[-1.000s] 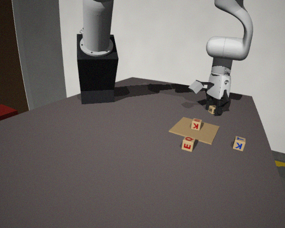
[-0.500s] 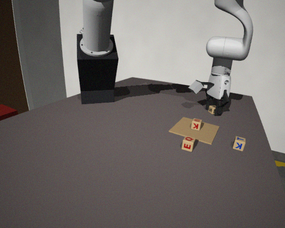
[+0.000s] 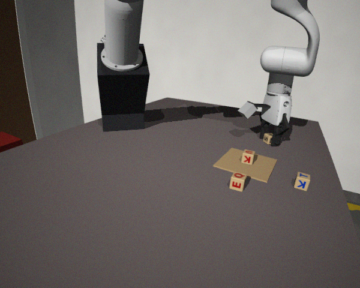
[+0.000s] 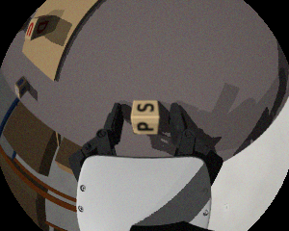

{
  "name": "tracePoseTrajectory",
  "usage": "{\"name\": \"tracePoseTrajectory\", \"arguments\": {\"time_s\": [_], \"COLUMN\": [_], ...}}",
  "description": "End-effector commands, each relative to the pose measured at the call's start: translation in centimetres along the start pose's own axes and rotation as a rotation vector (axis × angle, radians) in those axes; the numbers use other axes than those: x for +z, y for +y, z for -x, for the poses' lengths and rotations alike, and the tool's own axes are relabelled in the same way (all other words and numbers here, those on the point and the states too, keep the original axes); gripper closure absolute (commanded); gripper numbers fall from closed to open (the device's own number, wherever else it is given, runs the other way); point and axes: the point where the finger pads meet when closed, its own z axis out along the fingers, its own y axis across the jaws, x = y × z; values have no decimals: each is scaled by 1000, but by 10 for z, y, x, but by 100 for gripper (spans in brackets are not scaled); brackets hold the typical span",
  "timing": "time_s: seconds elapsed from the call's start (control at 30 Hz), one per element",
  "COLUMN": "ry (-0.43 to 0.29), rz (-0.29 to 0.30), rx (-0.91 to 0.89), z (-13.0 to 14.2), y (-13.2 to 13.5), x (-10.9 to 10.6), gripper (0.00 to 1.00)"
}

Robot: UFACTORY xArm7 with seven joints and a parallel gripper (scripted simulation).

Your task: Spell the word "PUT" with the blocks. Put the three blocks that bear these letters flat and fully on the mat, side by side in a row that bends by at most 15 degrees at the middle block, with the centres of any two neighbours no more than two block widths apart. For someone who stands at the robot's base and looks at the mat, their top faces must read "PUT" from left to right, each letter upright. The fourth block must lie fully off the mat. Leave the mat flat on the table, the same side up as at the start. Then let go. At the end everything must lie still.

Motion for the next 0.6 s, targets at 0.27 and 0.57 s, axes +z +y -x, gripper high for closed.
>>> {"name": "tracePoseTrajectory", "arguments": {"time_s": [0.27, 0.57], "ry": [-4, -4], "rz": [1, 1], "rx": [0, 0], "z": [2, 2], "y": [1, 1], "x": [-1, -1], "gripper": [53, 53]}}
